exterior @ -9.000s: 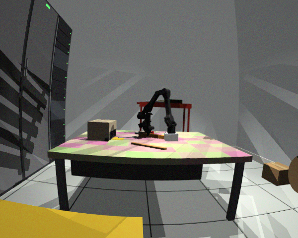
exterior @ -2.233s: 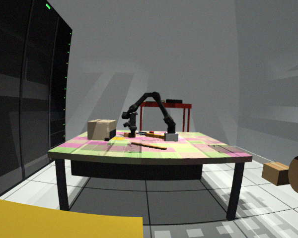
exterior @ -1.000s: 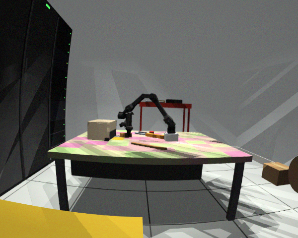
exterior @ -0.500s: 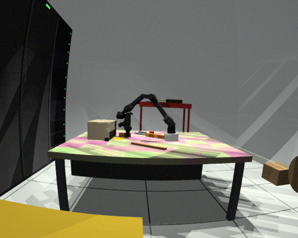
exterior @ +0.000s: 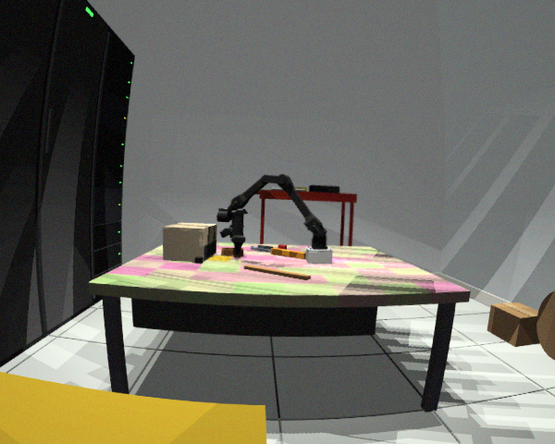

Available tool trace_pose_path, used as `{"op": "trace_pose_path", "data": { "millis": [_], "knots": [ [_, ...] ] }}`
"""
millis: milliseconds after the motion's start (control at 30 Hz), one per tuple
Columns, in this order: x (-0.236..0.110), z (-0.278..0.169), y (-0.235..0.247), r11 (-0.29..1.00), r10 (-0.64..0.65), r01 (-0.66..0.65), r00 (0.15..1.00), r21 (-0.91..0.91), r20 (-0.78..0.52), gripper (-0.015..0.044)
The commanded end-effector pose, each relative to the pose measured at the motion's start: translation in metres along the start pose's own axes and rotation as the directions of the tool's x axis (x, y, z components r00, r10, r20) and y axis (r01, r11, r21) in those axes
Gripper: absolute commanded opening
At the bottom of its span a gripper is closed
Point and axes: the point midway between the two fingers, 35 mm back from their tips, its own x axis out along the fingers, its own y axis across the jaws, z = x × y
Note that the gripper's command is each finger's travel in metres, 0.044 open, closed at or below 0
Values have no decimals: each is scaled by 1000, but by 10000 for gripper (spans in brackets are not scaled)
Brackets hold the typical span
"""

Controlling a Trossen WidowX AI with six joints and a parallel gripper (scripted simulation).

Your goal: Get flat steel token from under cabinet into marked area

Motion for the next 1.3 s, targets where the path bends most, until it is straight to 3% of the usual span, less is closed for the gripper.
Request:
{"op": "trace_pose_path", "data": {
  "millis": [0, 1267],
  "knots": [
    [1, 2, 9, 1000, 11, -11, 1000, -6, 5, 0],
    [1, 1, 41, 1000, 14, -14, 1000, -6, 5, 0]
  ]
}}
